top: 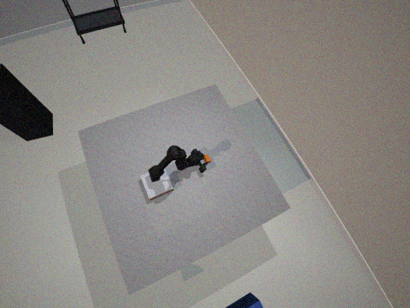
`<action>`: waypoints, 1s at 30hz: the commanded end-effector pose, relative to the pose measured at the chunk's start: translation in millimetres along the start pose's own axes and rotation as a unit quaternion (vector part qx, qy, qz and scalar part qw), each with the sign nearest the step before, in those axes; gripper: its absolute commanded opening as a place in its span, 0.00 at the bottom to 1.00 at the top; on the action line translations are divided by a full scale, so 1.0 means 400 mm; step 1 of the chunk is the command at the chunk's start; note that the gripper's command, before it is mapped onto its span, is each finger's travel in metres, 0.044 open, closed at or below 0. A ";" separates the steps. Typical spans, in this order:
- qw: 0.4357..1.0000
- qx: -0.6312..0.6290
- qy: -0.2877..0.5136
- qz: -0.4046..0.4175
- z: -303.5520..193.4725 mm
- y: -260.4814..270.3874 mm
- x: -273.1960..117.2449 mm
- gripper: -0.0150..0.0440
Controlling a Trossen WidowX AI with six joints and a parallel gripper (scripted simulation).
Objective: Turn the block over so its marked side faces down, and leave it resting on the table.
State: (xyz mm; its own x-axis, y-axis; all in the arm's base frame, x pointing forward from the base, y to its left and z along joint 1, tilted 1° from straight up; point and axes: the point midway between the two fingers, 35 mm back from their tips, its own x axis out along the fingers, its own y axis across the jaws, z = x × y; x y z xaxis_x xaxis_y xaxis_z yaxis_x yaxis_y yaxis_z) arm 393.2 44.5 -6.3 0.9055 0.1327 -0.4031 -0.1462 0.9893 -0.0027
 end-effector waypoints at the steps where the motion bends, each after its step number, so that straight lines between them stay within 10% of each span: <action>1: 1.000 0.002 -0.021 0.002 -0.018 0.003 -0.021 0.25; 23: 0.999 0.002 -0.051 0.002 -0.010 0.003 -0.037 0.25; 30: 0.999 0.002 -0.051 0.002 -0.010 0.003 -0.037 0.57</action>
State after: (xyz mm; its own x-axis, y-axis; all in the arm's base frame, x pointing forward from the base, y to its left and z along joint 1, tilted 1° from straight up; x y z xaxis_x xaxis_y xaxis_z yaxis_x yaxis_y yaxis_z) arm 378.2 43.1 -4.4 0.9403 0.1391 -0.3106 -0.1473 0.9891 -0.0031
